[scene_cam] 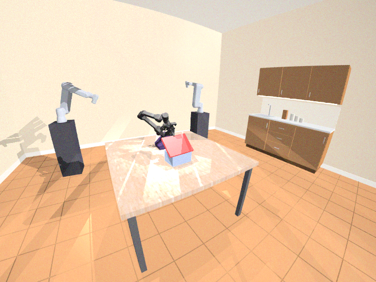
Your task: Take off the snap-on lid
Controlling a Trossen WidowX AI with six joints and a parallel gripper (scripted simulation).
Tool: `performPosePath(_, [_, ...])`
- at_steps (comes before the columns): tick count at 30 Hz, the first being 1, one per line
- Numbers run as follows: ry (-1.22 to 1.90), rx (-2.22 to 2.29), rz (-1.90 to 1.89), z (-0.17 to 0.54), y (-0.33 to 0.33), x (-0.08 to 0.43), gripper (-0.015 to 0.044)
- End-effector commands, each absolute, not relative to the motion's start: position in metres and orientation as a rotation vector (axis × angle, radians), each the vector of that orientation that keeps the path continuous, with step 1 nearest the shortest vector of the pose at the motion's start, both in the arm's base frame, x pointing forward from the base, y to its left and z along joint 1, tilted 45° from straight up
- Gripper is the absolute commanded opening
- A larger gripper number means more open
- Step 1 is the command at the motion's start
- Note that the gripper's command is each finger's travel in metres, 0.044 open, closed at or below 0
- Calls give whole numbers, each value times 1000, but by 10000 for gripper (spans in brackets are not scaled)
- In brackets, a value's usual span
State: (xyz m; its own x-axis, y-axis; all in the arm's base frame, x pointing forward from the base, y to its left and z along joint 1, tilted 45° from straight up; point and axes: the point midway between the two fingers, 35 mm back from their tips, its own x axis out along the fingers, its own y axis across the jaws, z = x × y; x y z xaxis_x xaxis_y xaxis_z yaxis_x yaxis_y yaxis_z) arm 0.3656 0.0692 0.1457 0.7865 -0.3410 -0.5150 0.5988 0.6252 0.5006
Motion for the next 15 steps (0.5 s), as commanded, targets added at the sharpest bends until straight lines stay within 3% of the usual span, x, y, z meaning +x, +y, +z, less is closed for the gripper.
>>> performPosePath(1, [393,714,-545,154,65,366,0])
performPosePath(15, [392,713,-545,173,45,367,0])
